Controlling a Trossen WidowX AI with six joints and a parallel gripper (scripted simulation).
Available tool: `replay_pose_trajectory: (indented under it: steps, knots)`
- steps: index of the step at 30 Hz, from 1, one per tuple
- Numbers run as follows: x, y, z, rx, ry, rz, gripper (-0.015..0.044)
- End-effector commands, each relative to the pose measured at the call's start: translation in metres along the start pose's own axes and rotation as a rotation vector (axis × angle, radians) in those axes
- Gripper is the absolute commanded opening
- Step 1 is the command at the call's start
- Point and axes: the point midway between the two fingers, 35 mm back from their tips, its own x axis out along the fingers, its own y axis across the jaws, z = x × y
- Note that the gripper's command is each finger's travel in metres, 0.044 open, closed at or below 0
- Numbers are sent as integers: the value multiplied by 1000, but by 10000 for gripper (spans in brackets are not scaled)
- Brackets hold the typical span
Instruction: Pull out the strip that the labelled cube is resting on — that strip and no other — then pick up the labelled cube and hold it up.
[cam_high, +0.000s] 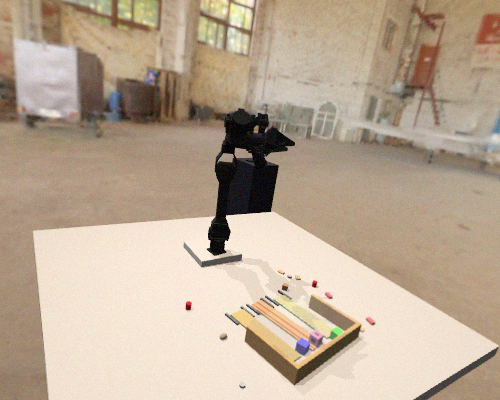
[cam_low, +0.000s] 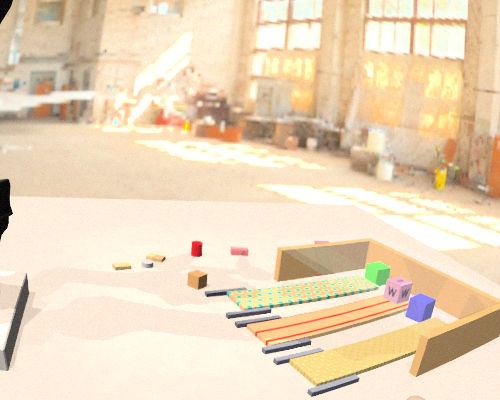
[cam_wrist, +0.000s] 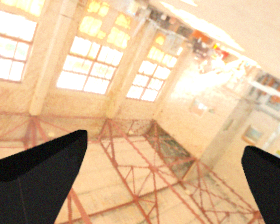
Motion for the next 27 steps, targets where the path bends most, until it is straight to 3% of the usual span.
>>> replay_pose_trajectory:
  steps: [1,8,15,21,27]
  knots:
    - [1,0,2,-12,-7,2,400]
    - [18,3,76,-479,-279,10,400]
    - [24,-3,158,-997,-587,-101,400]
    - [19,-18,225,-1417,-843,-305,400]
    - [5,-43,286,-1789,-1069,-621,400]
